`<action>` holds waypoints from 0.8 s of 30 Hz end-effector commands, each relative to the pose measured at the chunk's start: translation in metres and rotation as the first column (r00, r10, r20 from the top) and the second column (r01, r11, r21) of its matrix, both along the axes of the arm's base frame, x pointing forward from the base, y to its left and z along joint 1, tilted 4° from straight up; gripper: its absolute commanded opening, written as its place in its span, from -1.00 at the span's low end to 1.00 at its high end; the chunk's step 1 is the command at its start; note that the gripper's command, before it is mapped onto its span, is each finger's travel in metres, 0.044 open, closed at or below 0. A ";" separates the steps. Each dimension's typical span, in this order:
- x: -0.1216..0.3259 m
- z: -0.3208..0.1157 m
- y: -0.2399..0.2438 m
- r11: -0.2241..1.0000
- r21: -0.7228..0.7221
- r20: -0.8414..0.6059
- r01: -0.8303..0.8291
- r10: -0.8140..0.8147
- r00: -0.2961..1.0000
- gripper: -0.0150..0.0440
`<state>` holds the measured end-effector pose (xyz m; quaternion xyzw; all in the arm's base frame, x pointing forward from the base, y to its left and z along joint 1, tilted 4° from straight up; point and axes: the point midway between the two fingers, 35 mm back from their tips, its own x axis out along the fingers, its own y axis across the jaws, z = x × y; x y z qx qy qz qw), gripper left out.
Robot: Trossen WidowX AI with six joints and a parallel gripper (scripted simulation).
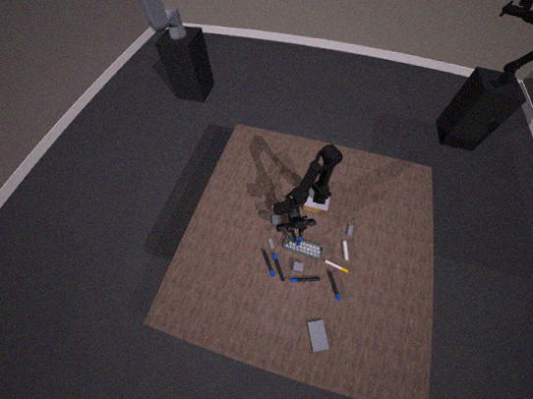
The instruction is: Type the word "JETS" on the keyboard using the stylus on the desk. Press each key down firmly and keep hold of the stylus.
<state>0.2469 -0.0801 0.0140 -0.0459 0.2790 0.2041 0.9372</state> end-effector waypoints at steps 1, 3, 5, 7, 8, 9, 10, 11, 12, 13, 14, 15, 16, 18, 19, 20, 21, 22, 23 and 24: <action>0.000 0.000 0.000 1.000 -0.001 0.002 -0.003 0.003 1.000 -0.22; 0.000 0.000 0.000 1.000 -0.001 0.002 -0.003 0.003 1.000 -0.22; 0.000 0.000 0.000 1.000 -0.001 0.002 -0.003 0.003 1.000 -0.22; 0.000 0.001 0.000 1.000 -0.001 0.002 -0.003 0.003 1.000 -0.22; 0.000 0.002 0.000 1.000 -0.001 0.002 -0.003 0.003 1.000 -0.22; 0.000 0.003 0.000 1.000 -0.001 0.002 -0.003 0.003 1.000 -0.22; 0.001 0.005 0.000 1.000 -0.001 0.002 -0.003 0.003 1.000 -0.22; 0.001 0.008 0.000 1.000 -0.001 0.002 -0.003 0.003 1.000 -0.22; 0.001 0.010 0.000 1.000 -0.001 0.002 -0.003 0.003 1.000 -0.22; 0.001 0.014 -0.001 1.000 -0.001 0.002 -0.003 0.003 1.000 -0.22; 0.002 0.017 -0.001 1.000 -0.001 0.002 -0.003 0.003 1.000 -0.22; 0.002 0.020 -0.001 1.000 -0.001 0.002 -0.003 0.003 1.000 -0.22; 0.002 0.023 -0.001 1.000 -0.001 0.002 -0.003 0.003 1.000 -0.22; 0.002 0.030 0.000 1.000 -0.001 0.002 -0.003 0.003 1.000 -0.22; 0.002 0.033 0.000 1.000 -0.001 0.002 -0.003 0.003 1.000 -0.22; 0.002 0.036 0.000 1.000 -0.001 0.002 -0.003 0.003 1.000 -0.22; 0.002 0.038 0.000 1.000 -0.001 0.002 -0.003 0.003 1.000 -0.22; 0.002 0.038 0.000 1.000 -0.001 0.002 -0.003 0.003 1.000 -0.22; 0.002 0.038 0.000 1.000 -0.001 0.002 -0.003 0.003 1.000 -0.22; 0.002 0.038 0.000 1.000 -0.001 0.002 -0.003 0.003 1.000 -0.22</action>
